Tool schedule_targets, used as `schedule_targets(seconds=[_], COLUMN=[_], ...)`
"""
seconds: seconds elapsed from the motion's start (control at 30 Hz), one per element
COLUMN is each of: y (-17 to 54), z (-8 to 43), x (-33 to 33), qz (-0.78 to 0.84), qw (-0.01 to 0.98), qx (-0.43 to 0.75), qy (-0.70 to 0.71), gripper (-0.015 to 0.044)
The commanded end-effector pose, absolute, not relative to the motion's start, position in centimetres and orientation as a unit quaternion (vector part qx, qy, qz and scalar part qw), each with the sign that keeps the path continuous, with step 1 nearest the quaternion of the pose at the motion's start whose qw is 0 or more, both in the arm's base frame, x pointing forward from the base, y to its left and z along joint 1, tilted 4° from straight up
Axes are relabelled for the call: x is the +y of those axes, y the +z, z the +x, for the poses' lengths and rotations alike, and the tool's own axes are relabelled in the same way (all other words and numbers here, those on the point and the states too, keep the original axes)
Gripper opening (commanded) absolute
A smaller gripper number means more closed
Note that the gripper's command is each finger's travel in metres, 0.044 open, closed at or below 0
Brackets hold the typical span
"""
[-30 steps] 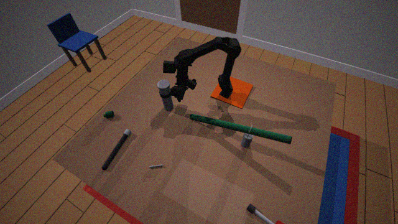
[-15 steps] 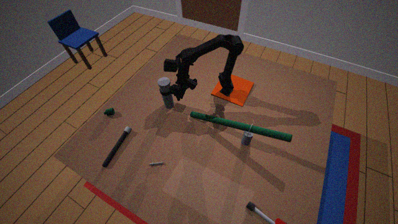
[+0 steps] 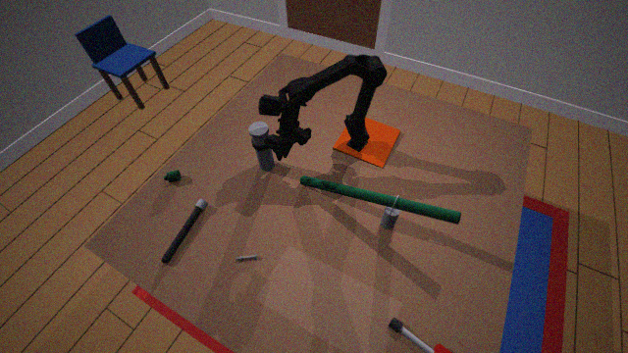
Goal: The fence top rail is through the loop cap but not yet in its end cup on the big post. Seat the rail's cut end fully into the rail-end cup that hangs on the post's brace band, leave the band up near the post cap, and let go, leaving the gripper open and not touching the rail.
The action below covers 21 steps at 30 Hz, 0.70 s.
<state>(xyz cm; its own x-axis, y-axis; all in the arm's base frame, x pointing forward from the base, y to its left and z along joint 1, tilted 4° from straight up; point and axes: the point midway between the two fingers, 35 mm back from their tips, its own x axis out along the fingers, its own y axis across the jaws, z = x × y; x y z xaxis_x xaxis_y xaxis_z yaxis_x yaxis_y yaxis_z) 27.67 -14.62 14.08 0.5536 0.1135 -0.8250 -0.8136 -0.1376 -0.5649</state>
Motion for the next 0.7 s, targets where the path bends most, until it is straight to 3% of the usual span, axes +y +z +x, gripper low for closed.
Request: schedule_targets(seconds=[0.0, 0.67], y=[14.10, 14.12], z=[28.05, 28.15], x=[-14.59, -14.56], qz=[-0.641, -0.639], qw=[0.606, 0.608], qx=[0.284, 0.287], qy=[0.376, 0.372], gripper=[0.0000, 0.0000])
